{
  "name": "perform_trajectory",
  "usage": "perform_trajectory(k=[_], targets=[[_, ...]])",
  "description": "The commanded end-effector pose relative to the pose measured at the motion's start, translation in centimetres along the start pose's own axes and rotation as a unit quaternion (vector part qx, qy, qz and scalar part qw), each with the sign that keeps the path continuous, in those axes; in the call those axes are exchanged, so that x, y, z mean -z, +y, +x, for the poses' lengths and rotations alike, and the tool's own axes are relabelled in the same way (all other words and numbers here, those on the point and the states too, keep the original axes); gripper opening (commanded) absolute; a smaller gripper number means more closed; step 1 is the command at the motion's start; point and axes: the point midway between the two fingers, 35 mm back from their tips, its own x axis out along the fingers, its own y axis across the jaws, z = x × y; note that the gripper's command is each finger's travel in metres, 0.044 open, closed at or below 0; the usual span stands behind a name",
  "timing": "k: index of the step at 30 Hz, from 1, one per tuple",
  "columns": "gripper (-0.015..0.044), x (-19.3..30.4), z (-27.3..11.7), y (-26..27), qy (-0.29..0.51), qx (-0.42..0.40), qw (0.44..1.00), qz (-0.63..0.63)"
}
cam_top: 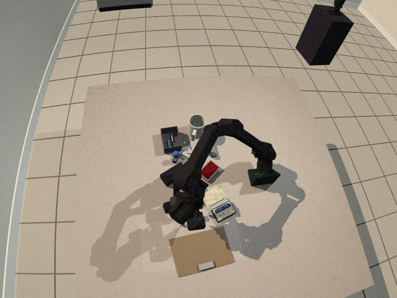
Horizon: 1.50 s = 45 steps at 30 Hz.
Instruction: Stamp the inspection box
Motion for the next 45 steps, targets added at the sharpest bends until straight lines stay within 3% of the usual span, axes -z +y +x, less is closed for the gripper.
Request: perform_trajectory(k=[1,27,40,45], targets=[[0.0211,-0.1,0.6,-0.1,-0.002,0.0,1.0,0.0],[0.0211,0.0,4.6,-0.3,-0.003,0.001,1.0,0.0],[0.0125,0.1,4.4,-0.2,-0.001,0.003,1.0,0.0],[0.0,0.0,4.2,-0.2,-0.001,0.003,1.0,0.0]])
